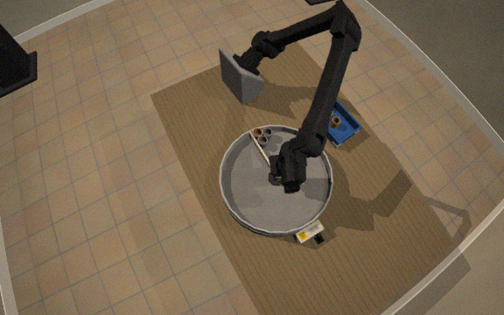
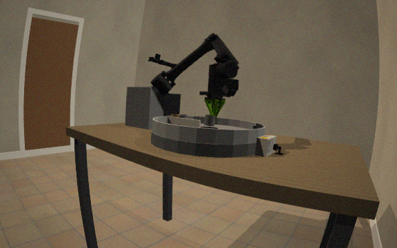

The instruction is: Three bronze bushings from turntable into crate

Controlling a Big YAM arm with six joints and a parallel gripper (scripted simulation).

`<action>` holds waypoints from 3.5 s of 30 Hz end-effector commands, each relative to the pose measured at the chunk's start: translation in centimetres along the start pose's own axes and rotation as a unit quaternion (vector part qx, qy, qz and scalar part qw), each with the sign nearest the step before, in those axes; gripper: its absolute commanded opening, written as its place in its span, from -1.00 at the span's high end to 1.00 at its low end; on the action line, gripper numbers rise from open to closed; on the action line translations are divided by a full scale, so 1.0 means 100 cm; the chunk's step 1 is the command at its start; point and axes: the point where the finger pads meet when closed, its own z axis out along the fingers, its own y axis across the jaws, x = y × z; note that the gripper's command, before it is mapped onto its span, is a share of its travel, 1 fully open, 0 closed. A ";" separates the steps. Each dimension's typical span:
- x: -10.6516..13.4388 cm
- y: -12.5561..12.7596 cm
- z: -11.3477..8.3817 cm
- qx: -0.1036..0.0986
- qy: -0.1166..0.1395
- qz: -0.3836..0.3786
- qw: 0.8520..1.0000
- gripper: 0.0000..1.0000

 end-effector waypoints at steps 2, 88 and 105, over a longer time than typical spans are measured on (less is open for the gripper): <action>-0.005 0.001 0.000 0.000 -0.003 0.001 1.000 1.00; -0.003 -0.001 0.011 0.000 0.000 0.002 1.000 1.00; -0.001 -0.002 0.014 0.000 0.003 0.003 1.000 1.00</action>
